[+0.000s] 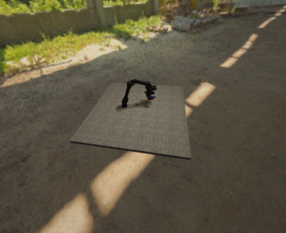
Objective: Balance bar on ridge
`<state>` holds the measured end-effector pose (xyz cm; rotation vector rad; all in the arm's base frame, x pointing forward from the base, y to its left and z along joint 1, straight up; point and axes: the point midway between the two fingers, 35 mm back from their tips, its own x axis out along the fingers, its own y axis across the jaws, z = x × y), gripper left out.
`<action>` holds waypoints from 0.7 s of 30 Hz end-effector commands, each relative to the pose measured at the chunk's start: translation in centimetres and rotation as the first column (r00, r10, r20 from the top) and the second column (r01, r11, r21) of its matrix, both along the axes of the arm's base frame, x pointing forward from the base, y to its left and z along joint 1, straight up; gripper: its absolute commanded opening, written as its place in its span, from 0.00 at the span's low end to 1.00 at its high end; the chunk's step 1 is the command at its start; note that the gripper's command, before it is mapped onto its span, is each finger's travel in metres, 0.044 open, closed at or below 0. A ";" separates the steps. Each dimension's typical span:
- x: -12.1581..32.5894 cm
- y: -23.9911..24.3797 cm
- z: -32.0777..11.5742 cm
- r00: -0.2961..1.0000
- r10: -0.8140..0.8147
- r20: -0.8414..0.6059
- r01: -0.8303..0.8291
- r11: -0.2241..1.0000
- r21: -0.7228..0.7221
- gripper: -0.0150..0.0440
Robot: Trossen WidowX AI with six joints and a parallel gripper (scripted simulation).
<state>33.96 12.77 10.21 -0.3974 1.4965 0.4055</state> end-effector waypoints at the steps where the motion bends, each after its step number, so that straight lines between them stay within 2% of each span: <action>1: 0.0 0.0 -0.1 1.000 -0.005 0.002 0.005 1.000 -0.001 0.25; 21: 0.0 0.0 -0.2 1.000 -0.005 0.002 0.005 1.000 -0.001 0.25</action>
